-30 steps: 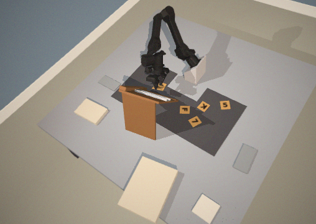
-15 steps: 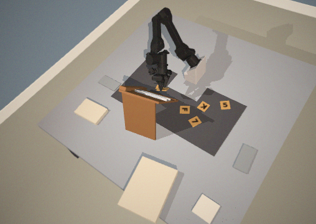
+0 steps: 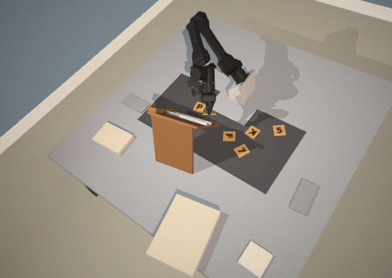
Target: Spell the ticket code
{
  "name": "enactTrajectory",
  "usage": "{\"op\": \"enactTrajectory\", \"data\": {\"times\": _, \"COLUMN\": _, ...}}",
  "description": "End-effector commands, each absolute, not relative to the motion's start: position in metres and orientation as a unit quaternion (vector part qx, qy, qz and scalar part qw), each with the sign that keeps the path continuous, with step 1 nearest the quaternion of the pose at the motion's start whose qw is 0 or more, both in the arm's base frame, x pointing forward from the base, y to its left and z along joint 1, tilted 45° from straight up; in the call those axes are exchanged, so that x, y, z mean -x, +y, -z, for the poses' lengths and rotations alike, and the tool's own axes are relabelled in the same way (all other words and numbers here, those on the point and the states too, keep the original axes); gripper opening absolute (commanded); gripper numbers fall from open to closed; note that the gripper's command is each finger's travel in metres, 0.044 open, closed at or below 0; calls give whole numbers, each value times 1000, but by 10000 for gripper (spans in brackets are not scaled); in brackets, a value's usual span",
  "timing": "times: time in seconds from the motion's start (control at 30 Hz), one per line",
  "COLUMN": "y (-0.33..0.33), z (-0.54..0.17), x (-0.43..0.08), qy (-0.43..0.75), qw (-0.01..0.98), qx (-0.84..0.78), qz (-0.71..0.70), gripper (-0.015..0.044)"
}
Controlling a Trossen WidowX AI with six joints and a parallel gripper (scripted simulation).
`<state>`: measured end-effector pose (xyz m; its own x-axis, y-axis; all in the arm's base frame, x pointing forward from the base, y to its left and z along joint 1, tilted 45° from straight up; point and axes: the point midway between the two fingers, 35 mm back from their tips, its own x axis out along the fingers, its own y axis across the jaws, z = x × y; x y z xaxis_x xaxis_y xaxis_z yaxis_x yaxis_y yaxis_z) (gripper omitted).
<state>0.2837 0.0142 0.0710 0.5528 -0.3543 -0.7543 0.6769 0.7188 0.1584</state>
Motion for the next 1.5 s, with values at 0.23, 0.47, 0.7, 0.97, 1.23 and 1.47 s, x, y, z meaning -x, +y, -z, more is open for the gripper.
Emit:
{"op": "enactTrajectory", "data": {"times": 0.23, "y": 45, "z": -46, "x": -289, "qy": 391, "qw": 886, "qx": -47, "qz": 244, "gripper": 0}}
{"op": "enactTrajectory", "data": {"times": 0.47, "y": 66, "z": -34, "x": -292, "qy": 391, "qw": 895, "qx": 66, "qz": 204, "gripper": 0}}
{"op": "enactTrajectory", "data": {"times": 0.7, "y": 86, "z": -21, "x": -292, "qy": 383, "qw": 891, "qx": 179, "qz": 164, "gripper": 0}}
{"op": "enactTrajectory", "data": {"times": 0.97, "y": 110, "z": -7, "x": -288, "qy": 364, "qw": 872, "qx": 305, "qz": 121, "gripper": 0}}
{"op": "enactTrajectory", "data": {"times": 1.23, "y": 120, "z": -1, "x": -285, "qy": 353, "qw": 858, "qx": 359, "qz": 104, "gripper": 0}}
{"op": "enactTrajectory", "data": {"times": 1.47, "y": 116, "z": 6, "x": -293, "qy": 354, "qw": 857, "qx": 360, "qz": 103, "gripper": 0}}
